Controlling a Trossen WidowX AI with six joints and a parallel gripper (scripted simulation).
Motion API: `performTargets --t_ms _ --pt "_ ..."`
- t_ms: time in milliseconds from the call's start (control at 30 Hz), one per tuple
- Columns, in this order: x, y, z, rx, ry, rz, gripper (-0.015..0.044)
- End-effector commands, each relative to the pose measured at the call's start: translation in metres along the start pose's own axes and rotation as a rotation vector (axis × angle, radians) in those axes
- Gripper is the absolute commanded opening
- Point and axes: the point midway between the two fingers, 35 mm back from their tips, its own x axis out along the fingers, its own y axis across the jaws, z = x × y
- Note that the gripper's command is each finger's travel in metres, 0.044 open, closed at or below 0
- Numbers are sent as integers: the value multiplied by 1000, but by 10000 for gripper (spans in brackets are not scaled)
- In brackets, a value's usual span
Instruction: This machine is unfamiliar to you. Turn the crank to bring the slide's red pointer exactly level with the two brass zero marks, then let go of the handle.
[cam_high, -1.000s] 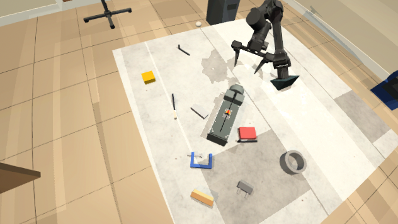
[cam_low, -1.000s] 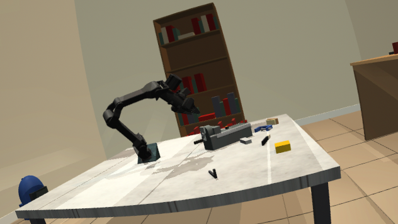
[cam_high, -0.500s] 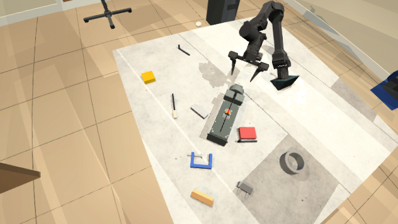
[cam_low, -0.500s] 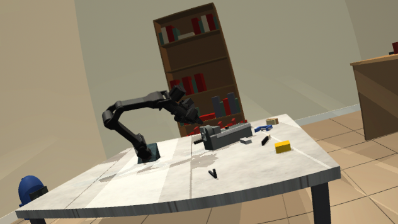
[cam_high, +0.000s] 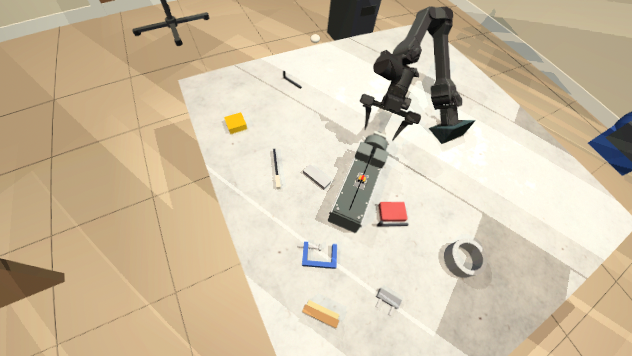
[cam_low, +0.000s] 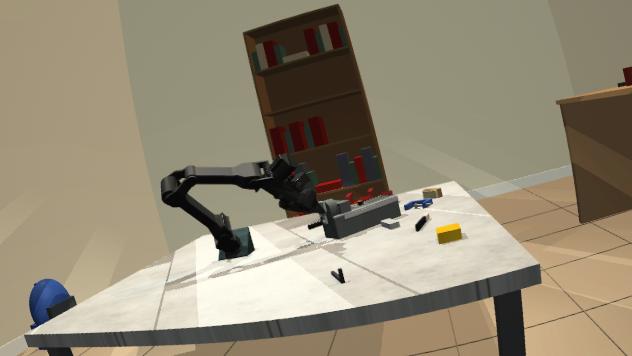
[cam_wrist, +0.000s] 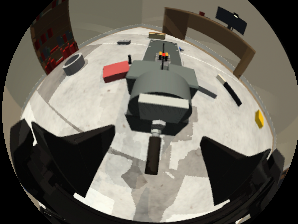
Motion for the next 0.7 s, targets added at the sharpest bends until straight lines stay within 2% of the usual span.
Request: performTargets --t_ms 0,667 --pt "5 2 -5 -6 -2 4 440" --pt "29 1 -27 -6 -1 4 440"
